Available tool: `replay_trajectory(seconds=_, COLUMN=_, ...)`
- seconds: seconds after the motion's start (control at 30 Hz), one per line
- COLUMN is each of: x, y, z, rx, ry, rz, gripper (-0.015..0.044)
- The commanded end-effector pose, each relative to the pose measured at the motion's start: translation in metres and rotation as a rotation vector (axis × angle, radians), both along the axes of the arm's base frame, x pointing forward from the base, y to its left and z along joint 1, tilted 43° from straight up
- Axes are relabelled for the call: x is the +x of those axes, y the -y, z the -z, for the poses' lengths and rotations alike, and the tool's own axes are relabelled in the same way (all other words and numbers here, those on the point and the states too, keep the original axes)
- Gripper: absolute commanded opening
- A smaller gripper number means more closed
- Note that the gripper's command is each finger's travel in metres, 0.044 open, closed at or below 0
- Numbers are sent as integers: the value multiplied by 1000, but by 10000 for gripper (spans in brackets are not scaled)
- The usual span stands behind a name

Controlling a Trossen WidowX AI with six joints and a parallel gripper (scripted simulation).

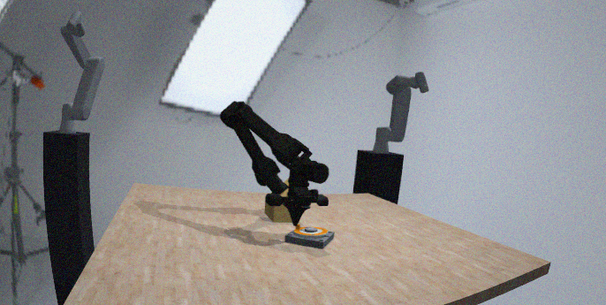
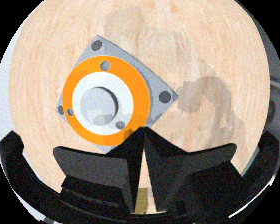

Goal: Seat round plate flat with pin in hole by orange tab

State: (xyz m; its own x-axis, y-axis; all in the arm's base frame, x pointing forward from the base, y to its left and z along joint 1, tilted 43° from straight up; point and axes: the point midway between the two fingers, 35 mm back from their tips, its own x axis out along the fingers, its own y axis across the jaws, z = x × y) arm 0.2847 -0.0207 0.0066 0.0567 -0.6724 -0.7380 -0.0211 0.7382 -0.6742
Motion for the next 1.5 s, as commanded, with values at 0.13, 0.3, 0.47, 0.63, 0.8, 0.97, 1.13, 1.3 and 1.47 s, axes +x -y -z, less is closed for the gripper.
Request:
replay_trajectory(seconds=0.13, x=-3, y=4, z=7, rx=-5, ry=-8, rz=-6, gripper=0)
replay_trajectory(seconds=0.3, x=-10, y=2, z=9, rx=-5, ry=-8, rz=-6, gripper=0)
replay_trajectory(seconds=0.47, x=-17, y=0, z=12, rx=-5, ry=-9, rz=-6, gripper=0)
replay_trajectory(seconds=0.63, x=-20, y=-2, z=14, rx=-5, ry=-9, rz=-6, gripper=0)
replay_trajectory(seconds=0.8, x=-22, y=-3, z=15, rx=-5, ry=-9, rz=-6, gripper=0)
replay_trajectory(seconds=0.97, x=-23, y=-5, z=16, rx=-5, ry=-9, rz=-6, gripper=0)
replay_trajectory(seconds=1.13, x=-24, y=-6, z=17, rx=-5, ry=-9, rz=-6, gripper=0)
replay_trajectory(seconds=1.3, x=-26, y=-7, z=19, rx=-5, ry=-9, rz=-6, gripper=0)
replay_trajectory(seconds=1.47, x=-27, y=-8, z=20, rx=-4, ry=-9, rz=-6, gripper=0)
